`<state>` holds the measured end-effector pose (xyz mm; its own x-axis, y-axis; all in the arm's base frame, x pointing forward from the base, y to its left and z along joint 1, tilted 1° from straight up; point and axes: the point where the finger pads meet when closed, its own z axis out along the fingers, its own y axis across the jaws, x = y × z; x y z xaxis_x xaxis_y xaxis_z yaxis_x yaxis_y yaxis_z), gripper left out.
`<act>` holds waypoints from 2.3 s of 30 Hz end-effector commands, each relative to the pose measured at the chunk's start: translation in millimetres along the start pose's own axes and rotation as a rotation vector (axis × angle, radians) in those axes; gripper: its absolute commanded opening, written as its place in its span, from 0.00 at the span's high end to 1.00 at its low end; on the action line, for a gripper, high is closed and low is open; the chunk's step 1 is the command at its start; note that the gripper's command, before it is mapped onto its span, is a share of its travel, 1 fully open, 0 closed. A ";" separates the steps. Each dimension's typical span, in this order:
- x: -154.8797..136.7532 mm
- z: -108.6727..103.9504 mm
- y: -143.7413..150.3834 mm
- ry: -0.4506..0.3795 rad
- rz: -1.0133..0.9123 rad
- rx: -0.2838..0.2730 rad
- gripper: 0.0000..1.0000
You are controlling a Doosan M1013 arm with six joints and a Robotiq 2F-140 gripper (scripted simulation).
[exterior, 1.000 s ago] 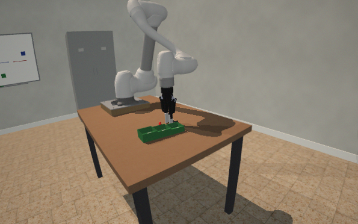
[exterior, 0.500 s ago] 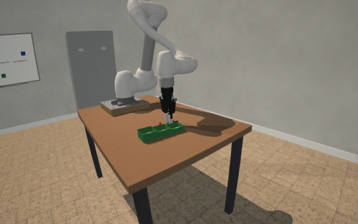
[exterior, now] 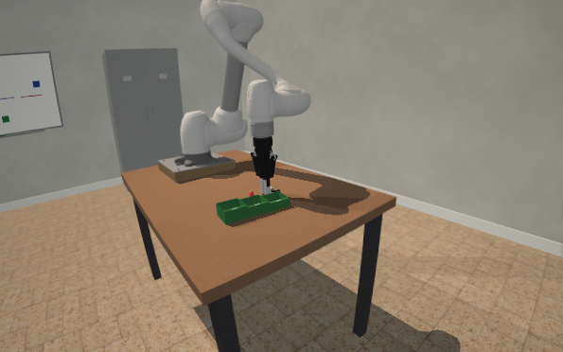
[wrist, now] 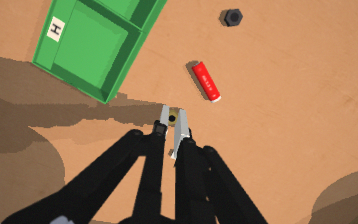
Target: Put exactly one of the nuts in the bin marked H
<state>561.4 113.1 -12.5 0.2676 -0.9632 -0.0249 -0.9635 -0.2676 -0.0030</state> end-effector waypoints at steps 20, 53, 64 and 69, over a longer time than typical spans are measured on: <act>-1.4 -1.5 0.5 0.000 0.002 0.000 0.93; -1.4 -58.2 0.5 0.000 0.002 0.000 0.93; -1.4 -58.2 0.5 0.000 0.002 0.000 0.93; -1.4 -58.2 0.5 0.000 0.002 0.000 0.93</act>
<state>559.9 113.9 43.4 0.2694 -0.9626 -0.0278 -0.9630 -0.2694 -0.0038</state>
